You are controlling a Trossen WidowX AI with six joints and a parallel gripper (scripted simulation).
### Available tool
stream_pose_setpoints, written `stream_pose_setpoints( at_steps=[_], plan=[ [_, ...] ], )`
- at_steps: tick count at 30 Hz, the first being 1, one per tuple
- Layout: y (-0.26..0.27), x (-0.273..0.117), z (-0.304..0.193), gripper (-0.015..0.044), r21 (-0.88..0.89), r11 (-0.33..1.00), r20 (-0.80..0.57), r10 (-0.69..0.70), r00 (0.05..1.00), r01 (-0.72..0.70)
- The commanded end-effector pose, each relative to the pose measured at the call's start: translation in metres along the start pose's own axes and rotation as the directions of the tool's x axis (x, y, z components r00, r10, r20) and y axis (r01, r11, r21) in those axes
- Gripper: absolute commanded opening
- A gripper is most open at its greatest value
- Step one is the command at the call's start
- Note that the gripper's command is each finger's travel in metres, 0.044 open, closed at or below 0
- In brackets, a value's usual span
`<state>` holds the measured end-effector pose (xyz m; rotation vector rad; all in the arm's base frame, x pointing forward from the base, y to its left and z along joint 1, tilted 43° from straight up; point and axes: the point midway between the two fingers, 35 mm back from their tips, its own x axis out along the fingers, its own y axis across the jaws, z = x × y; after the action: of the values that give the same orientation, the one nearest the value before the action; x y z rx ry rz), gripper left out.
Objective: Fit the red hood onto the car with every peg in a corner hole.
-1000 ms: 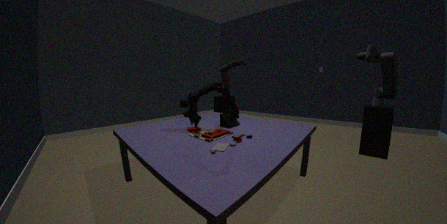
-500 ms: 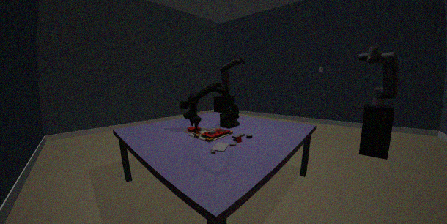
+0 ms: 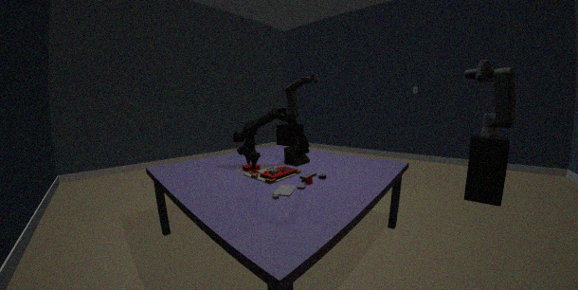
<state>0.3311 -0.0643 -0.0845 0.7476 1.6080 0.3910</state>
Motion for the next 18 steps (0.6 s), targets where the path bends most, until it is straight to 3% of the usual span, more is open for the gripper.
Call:
stream_pose_setpoints(
  at_steps=[1,18],
  plan=[
    [0.0006,0.0032,-0.0003,0.044,0.006,1.0,-0.001,0.005,1.0,-0.005],
    [0.0007,0.0116,-0.0004,0.044,0.006,1.0,-0.001,0.006,1.0,-0.006]
  ],
)
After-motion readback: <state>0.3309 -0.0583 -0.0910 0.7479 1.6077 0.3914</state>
